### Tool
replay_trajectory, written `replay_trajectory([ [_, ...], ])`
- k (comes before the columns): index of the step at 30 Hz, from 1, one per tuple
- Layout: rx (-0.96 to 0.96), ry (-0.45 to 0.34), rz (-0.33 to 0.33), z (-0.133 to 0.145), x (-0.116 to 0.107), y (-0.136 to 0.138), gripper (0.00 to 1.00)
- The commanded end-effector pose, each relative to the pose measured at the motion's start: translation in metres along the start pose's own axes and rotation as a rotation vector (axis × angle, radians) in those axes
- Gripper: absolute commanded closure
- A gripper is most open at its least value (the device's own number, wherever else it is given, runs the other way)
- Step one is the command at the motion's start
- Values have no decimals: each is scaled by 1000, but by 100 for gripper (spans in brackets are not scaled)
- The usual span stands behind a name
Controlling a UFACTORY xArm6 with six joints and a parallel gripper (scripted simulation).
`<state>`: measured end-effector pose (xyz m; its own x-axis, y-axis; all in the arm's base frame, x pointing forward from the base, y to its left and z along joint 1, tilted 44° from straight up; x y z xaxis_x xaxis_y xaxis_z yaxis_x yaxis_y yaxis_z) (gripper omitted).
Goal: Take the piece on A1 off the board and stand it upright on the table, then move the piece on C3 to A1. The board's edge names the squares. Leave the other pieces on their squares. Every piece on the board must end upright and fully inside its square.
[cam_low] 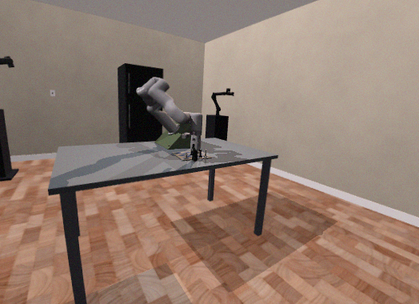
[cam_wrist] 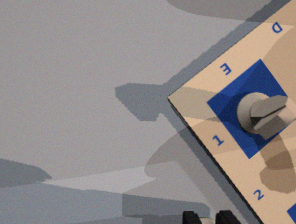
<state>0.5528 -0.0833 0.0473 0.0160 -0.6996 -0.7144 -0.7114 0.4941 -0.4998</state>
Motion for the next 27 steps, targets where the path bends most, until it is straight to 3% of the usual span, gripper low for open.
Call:
replay_trajectory([
  [1,1,-3,-2,1,-2,-1,100],
  [2,1,-3,-2,1,-2,-1,93],
  [4,1,-3,-2,1,-2,-1,93],
  [5,1,-3,-2,1,-2,-1,86],
  [7,1,-3,-2,1,-2,-1,86],
  [8,1,-3,-2,1,-2,-1,79],
  [10,1,-3,-2,1,-2,-1,79],
  [11,1,-3,-2,1,-2,-1,72],
  [13,1,-3,-2,1,-2,-1,72],
  [14,1,-3,-2,1,-2,-1,65],
  [27,1,-3,-2,1,-2,-1,65],
])
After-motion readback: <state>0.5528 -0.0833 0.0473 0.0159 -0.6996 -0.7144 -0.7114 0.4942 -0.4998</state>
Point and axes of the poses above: the point where the finger pads meet when closed, its own x axis out along the fingers, its own y axis across the jaws, z = x × y, the point moved 7 cm from there along -x, back along the fingers, and after that the axes turned 1 degree about x, right-handed, at the moved point
